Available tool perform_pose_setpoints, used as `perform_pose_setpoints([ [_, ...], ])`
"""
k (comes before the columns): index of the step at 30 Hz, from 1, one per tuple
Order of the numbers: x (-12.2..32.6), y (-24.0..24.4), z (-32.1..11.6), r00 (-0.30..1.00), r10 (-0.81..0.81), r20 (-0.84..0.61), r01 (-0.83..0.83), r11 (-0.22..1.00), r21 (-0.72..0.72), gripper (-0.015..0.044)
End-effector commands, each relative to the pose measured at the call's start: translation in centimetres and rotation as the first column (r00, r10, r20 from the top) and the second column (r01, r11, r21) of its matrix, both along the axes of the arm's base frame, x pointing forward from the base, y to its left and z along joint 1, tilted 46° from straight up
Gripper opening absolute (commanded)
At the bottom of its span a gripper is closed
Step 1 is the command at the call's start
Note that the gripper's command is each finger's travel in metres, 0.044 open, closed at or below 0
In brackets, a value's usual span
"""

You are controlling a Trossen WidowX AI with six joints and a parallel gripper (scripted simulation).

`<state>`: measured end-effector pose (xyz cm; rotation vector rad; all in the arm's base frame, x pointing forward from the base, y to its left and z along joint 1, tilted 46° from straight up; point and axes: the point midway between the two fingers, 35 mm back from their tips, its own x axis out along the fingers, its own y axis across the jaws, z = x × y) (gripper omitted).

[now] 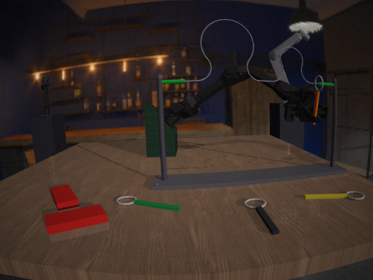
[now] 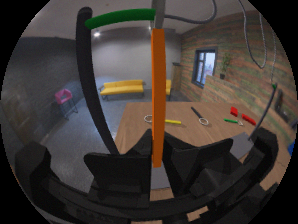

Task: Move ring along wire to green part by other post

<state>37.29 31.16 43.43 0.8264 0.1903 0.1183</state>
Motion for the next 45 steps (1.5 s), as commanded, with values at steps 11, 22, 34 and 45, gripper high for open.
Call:
perform_pose_setpoints([
  [11,-2.5,-1.9,-0.9,0.973,0.16,-0.166,-0.166,0.986,-0.02,-0.015],
  [22,-2.6,-3.3,-2.4,0.972,0.142,-0.187,-0.164,0.981,-0.107,-0.015],
  [34,-2.5,-5.8,-4.4,0.972,0.091,-0.216,-0.155,0.942,-0.297,-0.015],
  [45,-2.6,-9.1,-5.8,0.971,0.024,-0.238,-0.147,0.845,-0.515,-0.015],
])
